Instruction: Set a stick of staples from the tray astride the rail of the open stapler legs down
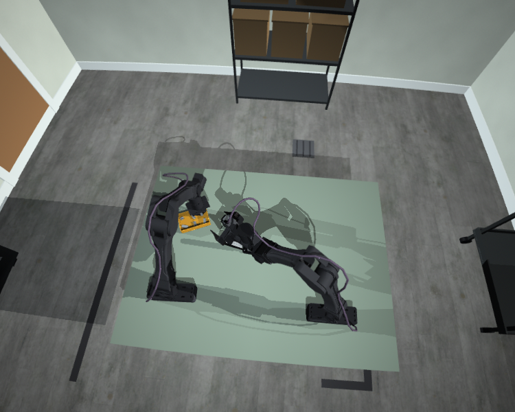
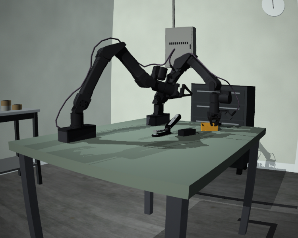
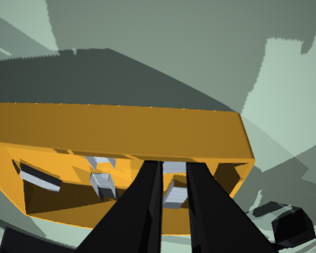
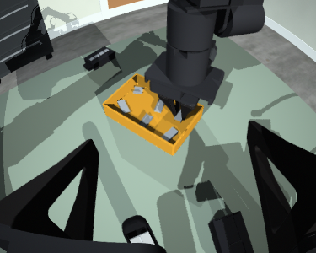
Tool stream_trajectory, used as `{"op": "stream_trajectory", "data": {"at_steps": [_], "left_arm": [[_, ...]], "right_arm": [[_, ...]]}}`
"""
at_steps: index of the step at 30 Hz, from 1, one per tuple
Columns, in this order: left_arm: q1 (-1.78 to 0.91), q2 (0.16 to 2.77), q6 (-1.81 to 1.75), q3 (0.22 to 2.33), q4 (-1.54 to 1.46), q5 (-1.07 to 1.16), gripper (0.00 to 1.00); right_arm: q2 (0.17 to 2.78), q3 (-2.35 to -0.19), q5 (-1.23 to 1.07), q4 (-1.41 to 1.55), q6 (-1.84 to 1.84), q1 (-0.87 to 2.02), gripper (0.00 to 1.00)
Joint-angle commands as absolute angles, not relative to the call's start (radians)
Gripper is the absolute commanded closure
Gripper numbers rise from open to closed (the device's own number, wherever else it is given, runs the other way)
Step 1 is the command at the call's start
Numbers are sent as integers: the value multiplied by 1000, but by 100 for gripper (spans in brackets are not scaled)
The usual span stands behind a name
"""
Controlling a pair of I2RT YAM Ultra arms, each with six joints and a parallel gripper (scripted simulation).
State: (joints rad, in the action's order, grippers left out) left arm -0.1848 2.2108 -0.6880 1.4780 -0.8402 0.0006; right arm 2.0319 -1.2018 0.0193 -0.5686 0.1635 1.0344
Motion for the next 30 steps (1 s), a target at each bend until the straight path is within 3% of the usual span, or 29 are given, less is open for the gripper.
{"op": "stream_trajectory", "data": {"at_steps": [1, 7, 8, 30], "left_arm": [[-186, 2180, -681, 1459, -821, 0, 99], [-185, 2177, -679, 1454, -818, 0, 100], [-185, 2177, -679, 1453, -818, 0, 94], [-185, 2093, -681, 1585, -1036, 0, 94]], "right_arm": [[2018, -1231, 19, -590, 171, 1028, 0], [2018, -1231, 19, -590, 171, 1028, 0], [2018, -1231, 19, -590, 171, 1028, 0], [2003, -1221, 10, -537, 179, 1025, 0]]}}
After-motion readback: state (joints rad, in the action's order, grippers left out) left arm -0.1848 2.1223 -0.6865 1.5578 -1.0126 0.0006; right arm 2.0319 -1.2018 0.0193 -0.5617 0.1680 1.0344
